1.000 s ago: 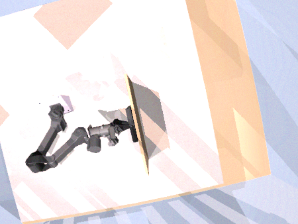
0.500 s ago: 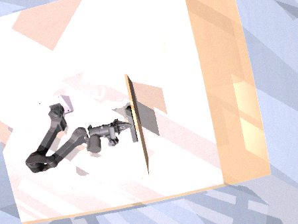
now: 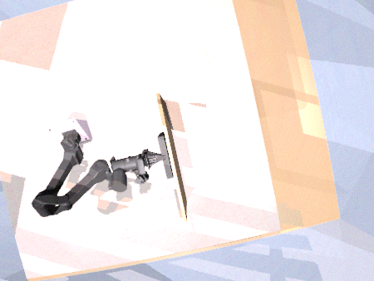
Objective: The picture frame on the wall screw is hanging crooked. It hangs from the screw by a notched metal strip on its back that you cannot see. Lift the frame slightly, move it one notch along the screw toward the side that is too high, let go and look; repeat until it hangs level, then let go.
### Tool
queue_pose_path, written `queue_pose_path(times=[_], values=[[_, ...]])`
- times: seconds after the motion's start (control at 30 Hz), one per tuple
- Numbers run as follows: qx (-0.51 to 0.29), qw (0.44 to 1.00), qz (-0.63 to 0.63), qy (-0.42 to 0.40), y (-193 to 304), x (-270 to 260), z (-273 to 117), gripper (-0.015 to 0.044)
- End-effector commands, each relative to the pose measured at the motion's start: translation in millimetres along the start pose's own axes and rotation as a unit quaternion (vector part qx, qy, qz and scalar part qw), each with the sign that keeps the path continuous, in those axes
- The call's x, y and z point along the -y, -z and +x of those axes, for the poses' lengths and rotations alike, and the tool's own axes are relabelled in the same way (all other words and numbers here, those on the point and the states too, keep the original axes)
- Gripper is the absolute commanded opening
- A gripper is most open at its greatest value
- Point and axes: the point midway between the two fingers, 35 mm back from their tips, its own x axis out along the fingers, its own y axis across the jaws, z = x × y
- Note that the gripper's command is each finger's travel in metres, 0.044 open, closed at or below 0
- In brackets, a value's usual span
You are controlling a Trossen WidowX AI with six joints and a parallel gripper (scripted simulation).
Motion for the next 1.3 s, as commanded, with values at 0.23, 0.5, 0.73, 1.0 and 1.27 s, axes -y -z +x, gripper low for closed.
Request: queue_pose_path(times=[0.23, 0.5, 0.73, 1.0, 1.27], values=[[0.001, 1.000, -0.002, 0.000, 0, -4, 0, 0.0000], [0.001, 1.000, -0.002, 0.000, 0, -7, 0, 0.0000], [0.001, 1.000, -0.002, 0.000, 0, -9, 0, 0.0000], [0.001, 1.000, -0.002, 0.000, 0, -11, 0, 0.0000], [0.001, 1.000, -0.002, 0.000, 0, -13, 0, 0.0000]])
